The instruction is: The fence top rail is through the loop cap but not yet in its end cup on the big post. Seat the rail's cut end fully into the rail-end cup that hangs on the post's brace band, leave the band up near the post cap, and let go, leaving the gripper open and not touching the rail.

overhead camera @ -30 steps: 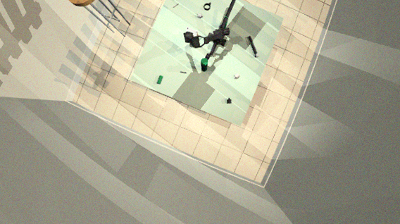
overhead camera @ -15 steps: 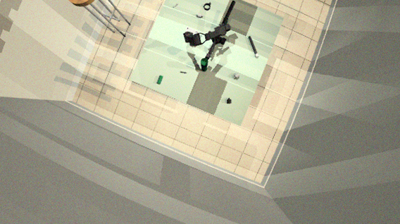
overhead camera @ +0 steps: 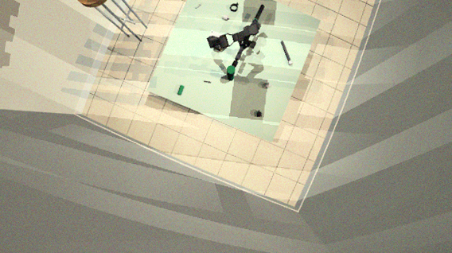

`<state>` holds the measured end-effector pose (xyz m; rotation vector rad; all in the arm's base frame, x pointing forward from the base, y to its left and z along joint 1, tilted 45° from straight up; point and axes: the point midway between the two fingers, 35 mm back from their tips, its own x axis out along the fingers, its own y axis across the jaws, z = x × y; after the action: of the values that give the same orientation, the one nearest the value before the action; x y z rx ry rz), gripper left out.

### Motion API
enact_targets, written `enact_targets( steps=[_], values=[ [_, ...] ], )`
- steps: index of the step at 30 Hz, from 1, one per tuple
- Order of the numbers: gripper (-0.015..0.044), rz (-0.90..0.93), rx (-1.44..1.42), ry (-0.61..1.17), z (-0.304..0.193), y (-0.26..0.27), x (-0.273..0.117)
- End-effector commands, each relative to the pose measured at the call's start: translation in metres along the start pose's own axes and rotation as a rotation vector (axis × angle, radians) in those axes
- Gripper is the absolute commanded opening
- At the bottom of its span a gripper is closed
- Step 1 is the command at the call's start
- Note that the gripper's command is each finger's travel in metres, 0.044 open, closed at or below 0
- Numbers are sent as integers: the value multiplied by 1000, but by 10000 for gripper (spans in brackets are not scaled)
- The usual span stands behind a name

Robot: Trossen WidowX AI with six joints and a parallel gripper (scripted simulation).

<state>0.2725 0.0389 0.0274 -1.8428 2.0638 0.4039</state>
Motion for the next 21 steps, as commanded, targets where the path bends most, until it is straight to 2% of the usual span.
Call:
enact_targets(
  steps=[1, 21],
  values=[
    [0, -2, 0, 1, 0, 0, 0],
    [0, 2, -1, -4, -2, -1, -3]
  ],
)
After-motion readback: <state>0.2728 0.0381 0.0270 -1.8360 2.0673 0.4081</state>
